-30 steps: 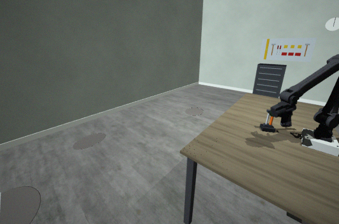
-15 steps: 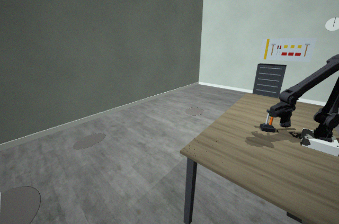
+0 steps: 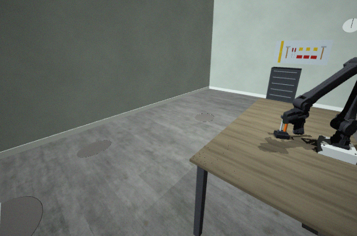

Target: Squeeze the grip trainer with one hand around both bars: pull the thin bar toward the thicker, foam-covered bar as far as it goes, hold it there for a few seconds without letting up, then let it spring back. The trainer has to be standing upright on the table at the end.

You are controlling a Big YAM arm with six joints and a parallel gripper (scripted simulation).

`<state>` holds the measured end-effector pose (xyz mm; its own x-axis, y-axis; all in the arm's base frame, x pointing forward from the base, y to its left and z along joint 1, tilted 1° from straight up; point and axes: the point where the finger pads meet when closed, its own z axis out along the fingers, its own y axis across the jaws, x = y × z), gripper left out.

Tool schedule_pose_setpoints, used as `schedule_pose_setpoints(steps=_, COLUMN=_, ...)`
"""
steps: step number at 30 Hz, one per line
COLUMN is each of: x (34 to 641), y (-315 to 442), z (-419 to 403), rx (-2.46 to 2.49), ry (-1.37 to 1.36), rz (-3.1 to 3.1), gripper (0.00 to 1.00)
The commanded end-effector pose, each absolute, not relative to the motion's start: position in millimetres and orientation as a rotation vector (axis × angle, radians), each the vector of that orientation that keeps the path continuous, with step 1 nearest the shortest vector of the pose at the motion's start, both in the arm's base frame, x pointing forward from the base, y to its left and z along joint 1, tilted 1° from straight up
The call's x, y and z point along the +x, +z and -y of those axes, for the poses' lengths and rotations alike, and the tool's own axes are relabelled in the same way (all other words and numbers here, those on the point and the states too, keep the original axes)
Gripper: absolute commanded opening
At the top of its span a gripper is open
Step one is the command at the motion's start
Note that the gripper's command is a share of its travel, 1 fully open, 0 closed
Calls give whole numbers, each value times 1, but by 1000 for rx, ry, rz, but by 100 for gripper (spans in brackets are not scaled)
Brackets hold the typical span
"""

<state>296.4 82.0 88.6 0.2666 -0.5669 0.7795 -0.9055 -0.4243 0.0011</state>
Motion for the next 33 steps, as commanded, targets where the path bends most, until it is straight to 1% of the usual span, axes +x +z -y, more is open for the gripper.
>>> schedule_pose_setpoints(steps=1, x=300, y=82, z=-78, rx=2096, ry=987, rz=1301, gripper=76)
schedule_pose_setpoints(steps=33, x=318, y=48, z=-39, rx=2096, ry=986, rz=1302, gripper=76)
